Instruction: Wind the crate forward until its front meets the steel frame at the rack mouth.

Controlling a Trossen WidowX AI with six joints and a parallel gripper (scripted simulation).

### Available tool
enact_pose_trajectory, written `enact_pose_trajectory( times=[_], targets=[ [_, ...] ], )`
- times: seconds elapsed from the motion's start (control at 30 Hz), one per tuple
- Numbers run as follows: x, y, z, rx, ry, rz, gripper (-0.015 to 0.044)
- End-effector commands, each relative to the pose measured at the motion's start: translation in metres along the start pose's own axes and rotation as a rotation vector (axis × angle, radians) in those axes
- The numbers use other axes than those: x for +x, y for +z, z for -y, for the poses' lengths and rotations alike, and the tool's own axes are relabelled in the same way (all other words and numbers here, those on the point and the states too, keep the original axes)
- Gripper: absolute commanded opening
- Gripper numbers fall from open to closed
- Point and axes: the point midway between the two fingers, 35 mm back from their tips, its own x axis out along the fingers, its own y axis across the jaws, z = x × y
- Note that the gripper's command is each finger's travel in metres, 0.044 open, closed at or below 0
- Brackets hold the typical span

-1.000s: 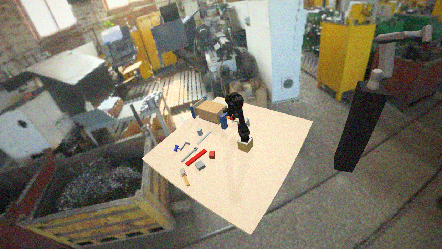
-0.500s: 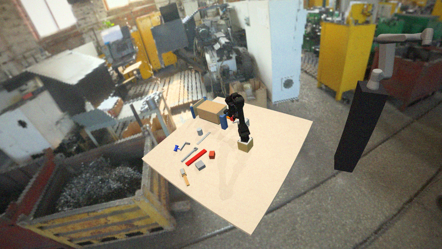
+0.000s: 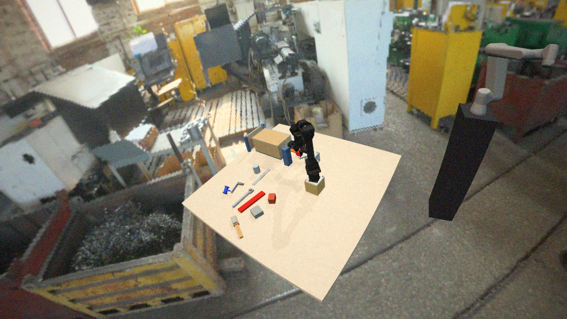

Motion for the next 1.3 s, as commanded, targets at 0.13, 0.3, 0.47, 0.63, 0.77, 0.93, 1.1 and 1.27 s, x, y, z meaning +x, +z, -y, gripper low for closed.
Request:
enact_pose_trajectory(
  times=[0.13,0.3,0.47,0.63,0.77,0.93,1.1,1.27],
  targets=[
    [0.003,-0.008,0.018,-0.002,-0.033,-0.018,0.0000],
    [0.003,-0.009,0.024,-0.002,-0.033,-0.018,0.0000],
    [0.002,-0.010,0.030,-0.002,-0.034,-0.018,0.0000],
    [0.002,-0.010,0.035,-0.002,-0.034,-0.018,0.0000],
    [0.002,-0.010,0.040,-0.002,-0.035,-0.018,0.0000],
    [0.002,-0.010,0.046,-0.002,-0.035,-0.018,0.0000],
    [0.002,-0.010,0.051,-0.002,-0.036,-0.018,0.0000],
    [0.002,-0.009,0.057,-0.002,-0.036,-0.018,0.0000]
  ],
)
